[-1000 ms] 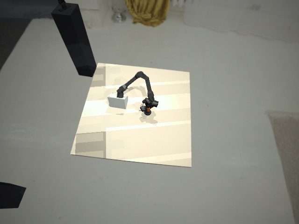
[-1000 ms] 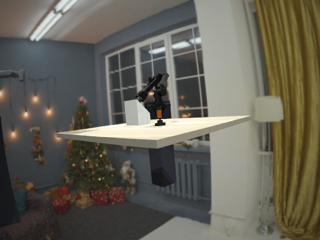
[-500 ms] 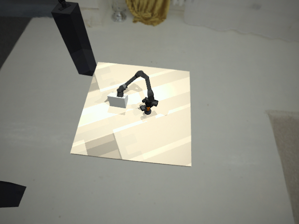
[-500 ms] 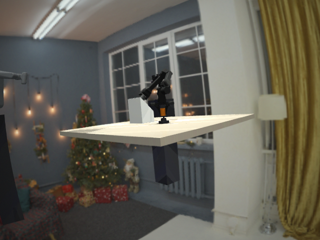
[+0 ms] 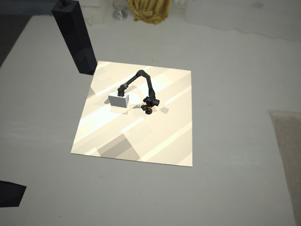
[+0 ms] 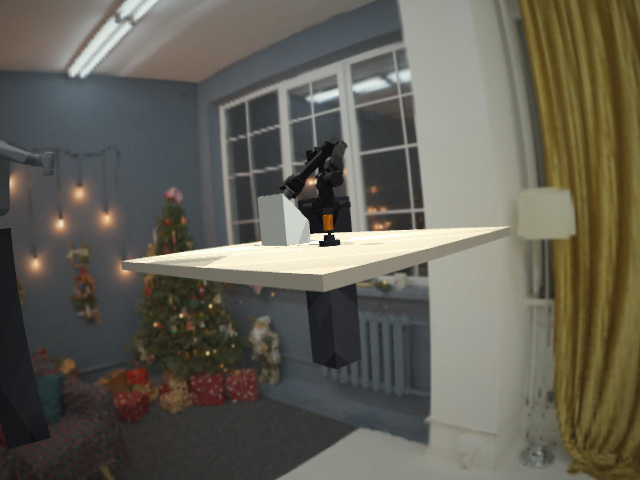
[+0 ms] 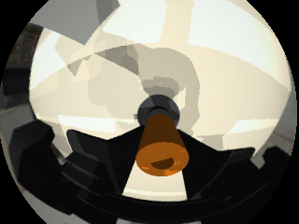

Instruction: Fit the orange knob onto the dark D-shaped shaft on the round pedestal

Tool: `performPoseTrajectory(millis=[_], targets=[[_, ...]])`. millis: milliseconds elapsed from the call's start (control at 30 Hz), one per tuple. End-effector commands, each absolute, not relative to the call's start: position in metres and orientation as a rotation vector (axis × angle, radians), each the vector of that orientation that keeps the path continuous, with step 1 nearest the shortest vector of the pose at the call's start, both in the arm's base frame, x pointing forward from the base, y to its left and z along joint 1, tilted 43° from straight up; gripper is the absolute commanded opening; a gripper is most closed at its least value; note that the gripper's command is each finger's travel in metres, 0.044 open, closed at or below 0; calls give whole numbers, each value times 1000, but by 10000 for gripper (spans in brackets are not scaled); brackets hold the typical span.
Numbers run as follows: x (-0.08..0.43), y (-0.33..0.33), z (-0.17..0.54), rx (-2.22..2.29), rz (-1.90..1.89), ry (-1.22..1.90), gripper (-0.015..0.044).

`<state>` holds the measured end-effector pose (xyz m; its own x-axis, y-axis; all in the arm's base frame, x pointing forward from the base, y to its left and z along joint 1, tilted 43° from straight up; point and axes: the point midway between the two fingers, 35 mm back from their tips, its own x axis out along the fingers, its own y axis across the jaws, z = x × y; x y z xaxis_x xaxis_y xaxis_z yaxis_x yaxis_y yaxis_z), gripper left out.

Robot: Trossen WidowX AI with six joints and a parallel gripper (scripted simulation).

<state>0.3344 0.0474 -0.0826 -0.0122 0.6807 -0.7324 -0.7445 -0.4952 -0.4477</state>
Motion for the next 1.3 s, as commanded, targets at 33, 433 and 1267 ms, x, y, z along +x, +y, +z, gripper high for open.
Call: performPoseTrajectory(millis=[33, 433, 1267], targets=[[336, 45, -81, -1276, 1737, -20, 0], [333, 47, -85, -1336, 1752, -93, 0], [335, 49, -85, -1336, 1752, -93, 0]])
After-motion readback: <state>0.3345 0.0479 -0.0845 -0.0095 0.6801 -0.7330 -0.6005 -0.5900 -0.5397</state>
